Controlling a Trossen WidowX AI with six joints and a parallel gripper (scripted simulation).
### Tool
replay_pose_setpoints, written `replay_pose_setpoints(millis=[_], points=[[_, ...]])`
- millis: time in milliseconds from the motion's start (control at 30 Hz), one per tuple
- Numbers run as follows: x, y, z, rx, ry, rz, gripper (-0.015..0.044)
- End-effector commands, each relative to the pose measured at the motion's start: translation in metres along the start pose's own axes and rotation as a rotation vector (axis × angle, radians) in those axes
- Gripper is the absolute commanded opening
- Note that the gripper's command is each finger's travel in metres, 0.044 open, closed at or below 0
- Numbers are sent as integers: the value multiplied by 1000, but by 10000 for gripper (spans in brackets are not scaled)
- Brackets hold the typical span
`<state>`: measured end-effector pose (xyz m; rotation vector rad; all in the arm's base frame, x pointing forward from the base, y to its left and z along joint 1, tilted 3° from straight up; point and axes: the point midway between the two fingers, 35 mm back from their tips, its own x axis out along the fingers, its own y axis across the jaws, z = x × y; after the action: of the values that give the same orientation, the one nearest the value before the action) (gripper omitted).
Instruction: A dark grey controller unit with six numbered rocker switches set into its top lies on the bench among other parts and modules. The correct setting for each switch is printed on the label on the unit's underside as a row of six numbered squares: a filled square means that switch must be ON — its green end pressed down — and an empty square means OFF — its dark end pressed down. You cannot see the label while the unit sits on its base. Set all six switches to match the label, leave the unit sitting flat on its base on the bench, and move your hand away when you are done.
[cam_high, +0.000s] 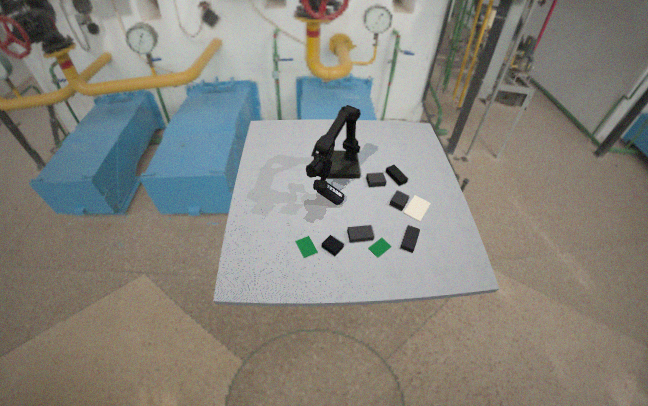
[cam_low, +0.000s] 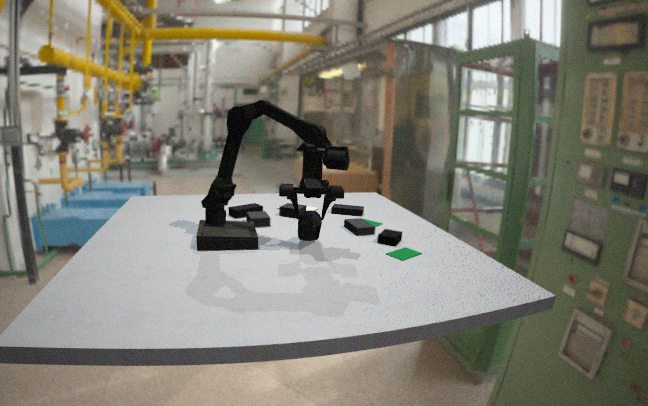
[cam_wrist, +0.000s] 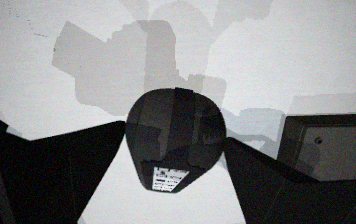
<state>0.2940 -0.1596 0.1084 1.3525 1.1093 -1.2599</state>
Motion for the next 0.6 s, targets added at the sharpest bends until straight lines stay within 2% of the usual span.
replay_pose_setpoints(millis=[0, 567], points=[[-5, 1, -6, -3, 5, 8, 336], [-13, 1, -18, -3, 6, 8, 336]])
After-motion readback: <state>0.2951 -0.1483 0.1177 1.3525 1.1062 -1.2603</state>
